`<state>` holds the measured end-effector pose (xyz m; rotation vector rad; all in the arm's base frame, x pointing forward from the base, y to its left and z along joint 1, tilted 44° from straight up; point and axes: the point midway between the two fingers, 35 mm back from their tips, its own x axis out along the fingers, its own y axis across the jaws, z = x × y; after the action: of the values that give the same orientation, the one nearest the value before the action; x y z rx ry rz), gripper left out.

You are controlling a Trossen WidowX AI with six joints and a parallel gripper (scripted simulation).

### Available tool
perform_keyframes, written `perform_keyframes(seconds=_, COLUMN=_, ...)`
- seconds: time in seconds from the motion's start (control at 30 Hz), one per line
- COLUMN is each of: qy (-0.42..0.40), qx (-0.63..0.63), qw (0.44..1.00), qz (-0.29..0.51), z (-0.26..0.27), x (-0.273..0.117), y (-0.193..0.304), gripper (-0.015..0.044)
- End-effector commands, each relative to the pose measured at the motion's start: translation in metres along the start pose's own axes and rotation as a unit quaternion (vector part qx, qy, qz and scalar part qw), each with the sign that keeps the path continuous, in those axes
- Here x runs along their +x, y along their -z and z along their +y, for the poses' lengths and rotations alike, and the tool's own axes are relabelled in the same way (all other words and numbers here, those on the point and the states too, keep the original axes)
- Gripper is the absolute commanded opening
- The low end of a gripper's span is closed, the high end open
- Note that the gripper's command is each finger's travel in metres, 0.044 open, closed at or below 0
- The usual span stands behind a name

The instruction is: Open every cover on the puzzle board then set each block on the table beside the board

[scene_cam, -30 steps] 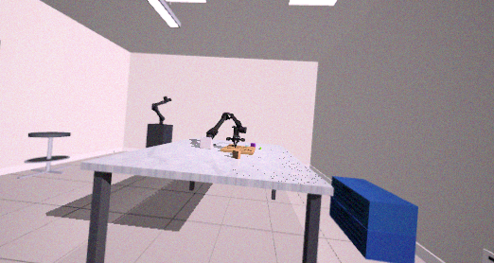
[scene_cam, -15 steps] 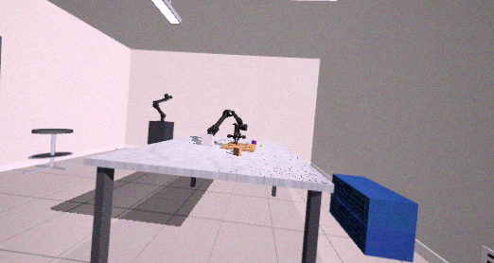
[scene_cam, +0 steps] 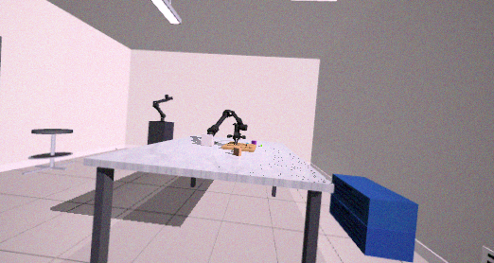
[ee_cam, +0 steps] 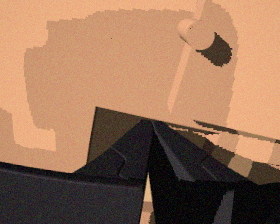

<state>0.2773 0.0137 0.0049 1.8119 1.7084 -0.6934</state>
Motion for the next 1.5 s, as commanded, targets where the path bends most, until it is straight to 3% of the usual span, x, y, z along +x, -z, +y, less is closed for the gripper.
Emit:
perform_keyframes(seconds=0.0, qy=0.001, qx=0.0, qw=1.0, qz=-0.003, z=0.0, x=-0.002, y=0.005, gripper=0.0)
perform_keyframes(seconds=0.63, qy=0.005, qx=0.002, qw=1.0, qz=-0.013, z=0.002, x=-0.012, y=0.028, gripper=0.0)
perform_keyframes(seconds=0.83, qy=0.004, qx=0.002, qw=1.0, qz=-0.011, z=0.004, x=-0.033, y=0.026, gripper=0.0144)
perform_keyframes(seconds=1.07, qy=0.005, qx=0.003, qw=1.0, qz=-0.014, z=0.002, x=-0.062, y=0.031, gripper=0.0144)
perform_keyframes(seconds=1.47, qy=0.005, qx=0.003, qw=1.0, qz=-0.014, z=0.003, x=-0.043, y=0.03, gripper=0.0144)
